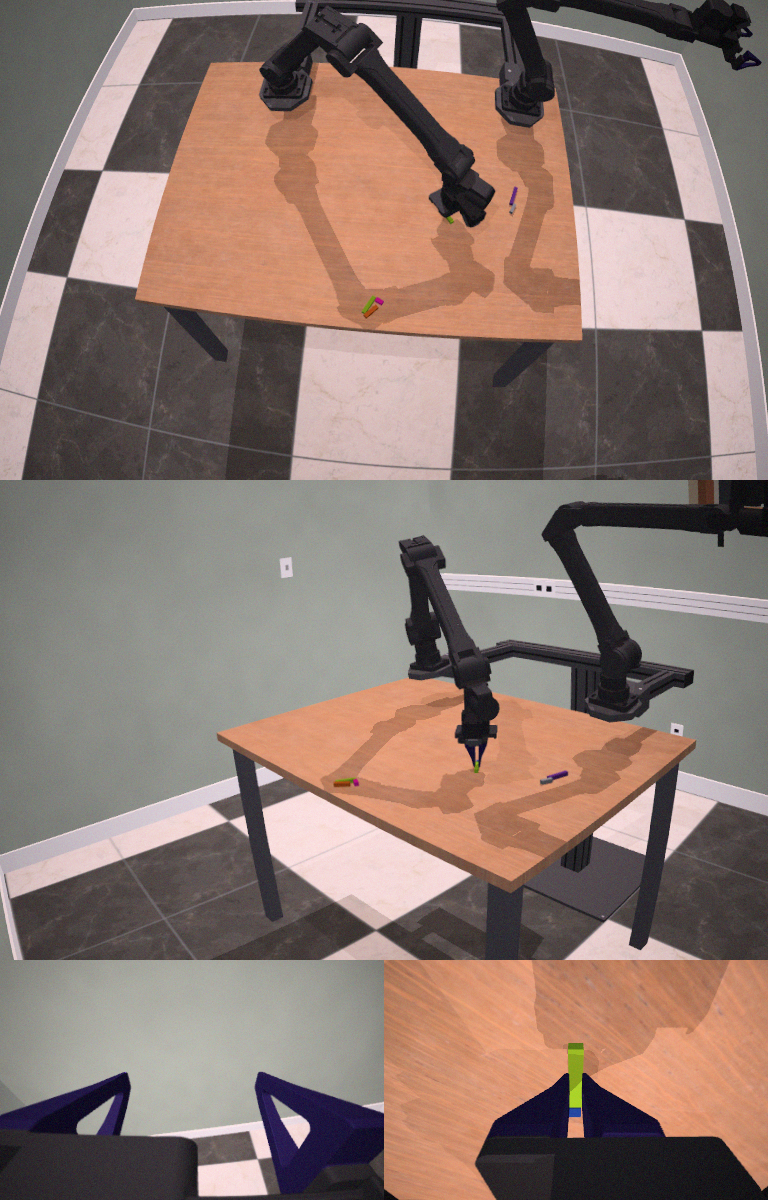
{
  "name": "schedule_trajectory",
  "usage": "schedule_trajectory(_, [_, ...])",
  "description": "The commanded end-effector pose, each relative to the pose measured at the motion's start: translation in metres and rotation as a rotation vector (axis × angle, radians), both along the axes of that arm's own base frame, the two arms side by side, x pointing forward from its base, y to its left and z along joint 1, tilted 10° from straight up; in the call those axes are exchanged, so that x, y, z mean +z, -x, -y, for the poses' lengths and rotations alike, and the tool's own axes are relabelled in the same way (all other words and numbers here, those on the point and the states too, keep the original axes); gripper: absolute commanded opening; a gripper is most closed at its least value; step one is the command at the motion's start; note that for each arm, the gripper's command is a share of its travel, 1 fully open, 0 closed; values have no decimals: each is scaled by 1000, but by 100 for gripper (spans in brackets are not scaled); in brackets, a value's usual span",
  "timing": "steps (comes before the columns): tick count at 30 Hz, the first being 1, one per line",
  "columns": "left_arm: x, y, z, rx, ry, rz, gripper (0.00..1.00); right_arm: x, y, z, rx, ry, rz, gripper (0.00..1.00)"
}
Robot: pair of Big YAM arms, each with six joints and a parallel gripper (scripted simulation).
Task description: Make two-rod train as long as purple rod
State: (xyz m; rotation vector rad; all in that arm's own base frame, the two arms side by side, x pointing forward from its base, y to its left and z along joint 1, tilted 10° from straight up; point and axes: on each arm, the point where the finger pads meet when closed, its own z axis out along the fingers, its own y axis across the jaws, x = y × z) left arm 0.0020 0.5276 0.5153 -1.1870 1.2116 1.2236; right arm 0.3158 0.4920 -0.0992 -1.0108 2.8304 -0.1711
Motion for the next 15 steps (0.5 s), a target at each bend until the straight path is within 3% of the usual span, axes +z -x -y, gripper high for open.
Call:
schedule_trajectory(1, [16, 7, 6, 16, -44, 15, 100, 18, -5, -11, 1, -41, 26, 4])
schedule_trajectory(15, [16, 7, 6, 16, -44, 15, 100, 17, 0, -12, 3, -40, 25, 4])
